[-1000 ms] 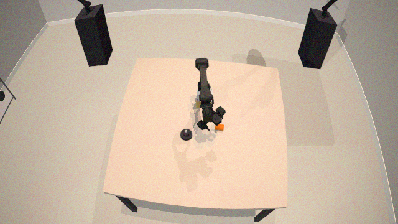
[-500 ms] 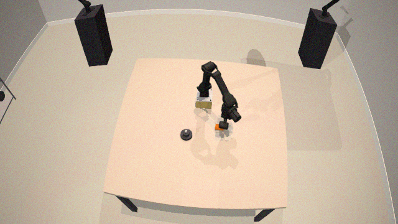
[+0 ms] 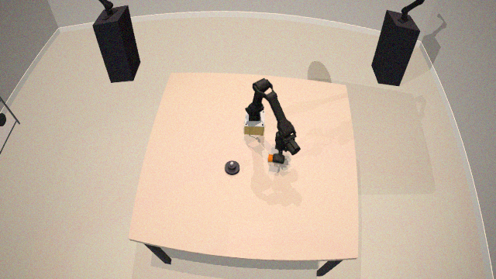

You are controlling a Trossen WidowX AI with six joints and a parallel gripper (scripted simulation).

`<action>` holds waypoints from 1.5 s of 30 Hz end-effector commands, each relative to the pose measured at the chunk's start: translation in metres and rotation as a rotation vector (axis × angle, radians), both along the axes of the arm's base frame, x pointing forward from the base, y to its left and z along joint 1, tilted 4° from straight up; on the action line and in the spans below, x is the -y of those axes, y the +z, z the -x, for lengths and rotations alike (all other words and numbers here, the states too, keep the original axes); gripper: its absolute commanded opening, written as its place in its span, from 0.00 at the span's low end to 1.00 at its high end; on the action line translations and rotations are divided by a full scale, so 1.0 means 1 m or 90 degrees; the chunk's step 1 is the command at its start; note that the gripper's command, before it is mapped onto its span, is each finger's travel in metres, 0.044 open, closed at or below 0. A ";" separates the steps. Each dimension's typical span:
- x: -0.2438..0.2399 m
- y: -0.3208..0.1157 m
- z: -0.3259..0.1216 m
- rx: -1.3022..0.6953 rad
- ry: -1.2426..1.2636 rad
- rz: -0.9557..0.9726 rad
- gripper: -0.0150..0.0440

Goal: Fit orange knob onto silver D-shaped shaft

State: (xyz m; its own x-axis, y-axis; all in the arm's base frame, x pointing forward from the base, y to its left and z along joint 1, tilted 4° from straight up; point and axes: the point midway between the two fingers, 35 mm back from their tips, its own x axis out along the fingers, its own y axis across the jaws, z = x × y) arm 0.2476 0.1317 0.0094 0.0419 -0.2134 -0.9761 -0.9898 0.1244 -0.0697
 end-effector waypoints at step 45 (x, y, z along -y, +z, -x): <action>0.005 -0.045 -0.001 -0.003 0.003 0.005 0.63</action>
State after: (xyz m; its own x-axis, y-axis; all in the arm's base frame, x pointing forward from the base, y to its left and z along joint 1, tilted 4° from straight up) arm 0.2487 0.1270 -0.0357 0.0364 -0.2178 -0.9753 -0.9902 0.1240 -0.0646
